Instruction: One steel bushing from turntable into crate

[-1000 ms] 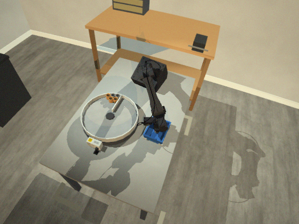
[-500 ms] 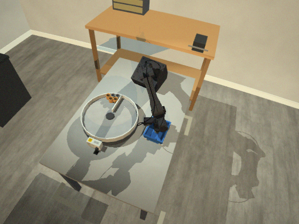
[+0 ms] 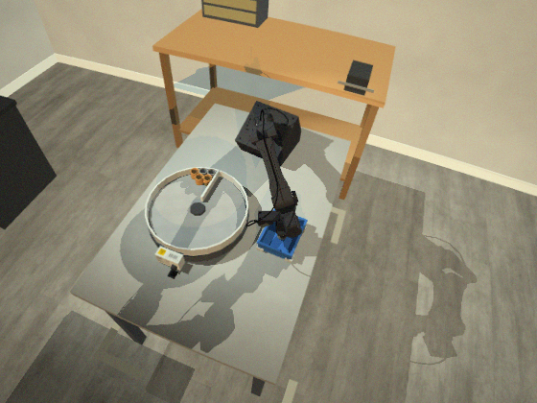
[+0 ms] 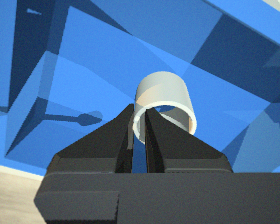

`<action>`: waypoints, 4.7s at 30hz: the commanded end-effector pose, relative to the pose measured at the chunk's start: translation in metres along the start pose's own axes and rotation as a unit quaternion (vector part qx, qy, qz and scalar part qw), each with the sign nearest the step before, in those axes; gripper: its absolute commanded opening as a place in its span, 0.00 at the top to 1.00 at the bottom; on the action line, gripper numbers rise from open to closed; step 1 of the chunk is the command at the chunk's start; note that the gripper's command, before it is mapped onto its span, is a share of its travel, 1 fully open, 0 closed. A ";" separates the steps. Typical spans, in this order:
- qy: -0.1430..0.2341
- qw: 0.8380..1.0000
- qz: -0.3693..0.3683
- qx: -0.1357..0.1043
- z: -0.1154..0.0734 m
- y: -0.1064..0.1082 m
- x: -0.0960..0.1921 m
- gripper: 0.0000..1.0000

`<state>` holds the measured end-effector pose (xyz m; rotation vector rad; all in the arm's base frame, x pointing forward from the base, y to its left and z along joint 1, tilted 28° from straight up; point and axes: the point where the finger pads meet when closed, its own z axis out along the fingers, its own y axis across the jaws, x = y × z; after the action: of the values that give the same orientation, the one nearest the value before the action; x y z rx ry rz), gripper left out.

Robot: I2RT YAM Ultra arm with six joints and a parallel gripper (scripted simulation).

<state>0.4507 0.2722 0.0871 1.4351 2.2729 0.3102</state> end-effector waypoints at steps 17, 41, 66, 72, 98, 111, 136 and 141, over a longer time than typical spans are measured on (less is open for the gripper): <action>0.004 1.000 -0.007 -0.012 -0.008 0.006 0.007 1.00; 0.004 1.000 -0.008 -0.008 -0.003 0.004 0.009 1.00; 0.003 1.000 -0.009 -0.004 -0.003 -0.001 0.008 1.00; 0.004 1.000 -0.008 -0.008 -0.005 0.002 0.007 1.00; 0.004 1.000 -0.008 -0.008 -0.005 0.002 0.007 1.00; 0.004 1.000 -0.008 -0.007 -0.009 0.000 0.005 1.00; 0.004 1.000 -0.008 -0.007 -0.009 0.000 0.005 1.00; 0.004 1.000 -0.008 -0.007 -0.009 0.000 0.005 1.00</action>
<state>0.4514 0.2727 0.0856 1.4342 2.2725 0.3122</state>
